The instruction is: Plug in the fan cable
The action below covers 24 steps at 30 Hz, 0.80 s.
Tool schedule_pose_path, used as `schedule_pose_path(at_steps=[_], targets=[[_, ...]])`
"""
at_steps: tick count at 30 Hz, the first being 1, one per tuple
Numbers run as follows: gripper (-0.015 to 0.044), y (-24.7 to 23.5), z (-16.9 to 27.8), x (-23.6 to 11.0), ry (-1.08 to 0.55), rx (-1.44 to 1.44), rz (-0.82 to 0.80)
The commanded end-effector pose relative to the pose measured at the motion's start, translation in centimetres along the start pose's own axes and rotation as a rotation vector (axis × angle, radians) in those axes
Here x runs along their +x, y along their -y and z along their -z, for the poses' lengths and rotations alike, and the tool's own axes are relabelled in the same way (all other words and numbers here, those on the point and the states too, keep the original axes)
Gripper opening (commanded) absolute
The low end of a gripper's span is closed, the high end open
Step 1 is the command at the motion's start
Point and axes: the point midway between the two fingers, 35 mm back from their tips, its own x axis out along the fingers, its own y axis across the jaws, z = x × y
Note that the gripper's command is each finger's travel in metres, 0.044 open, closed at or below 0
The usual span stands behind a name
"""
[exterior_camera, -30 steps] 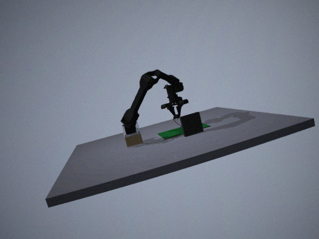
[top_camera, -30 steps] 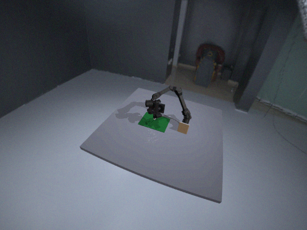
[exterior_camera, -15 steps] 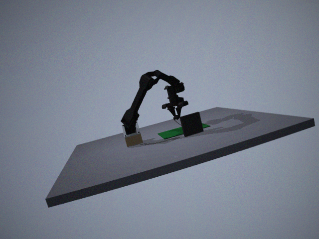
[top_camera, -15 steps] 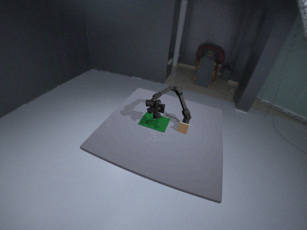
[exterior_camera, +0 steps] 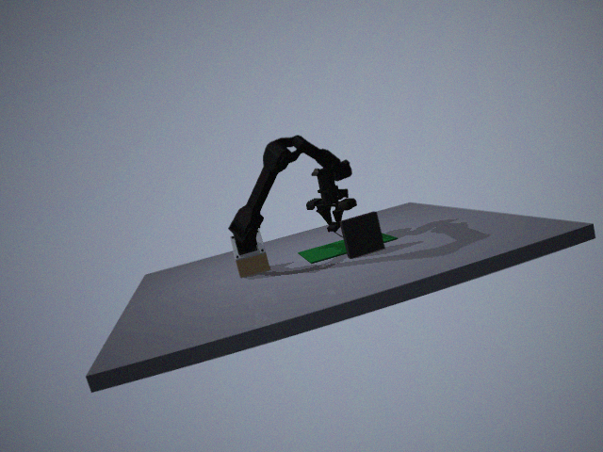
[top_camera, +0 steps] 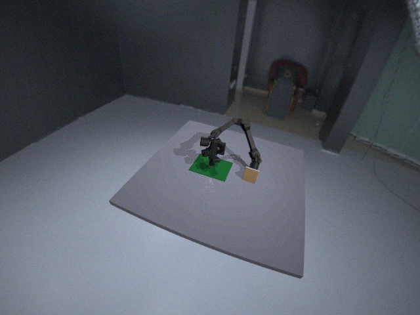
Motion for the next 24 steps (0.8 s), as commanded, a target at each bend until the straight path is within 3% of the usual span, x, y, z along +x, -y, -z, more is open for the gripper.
schedule_pose_path(at_steps=[1,24], targets=[[0.0000,-0.4,-0.1,0.5,0.034,0.001,-0.037],[0.0000,-1.0,-0.6,2.7,0.200,0.020,-0.156]])
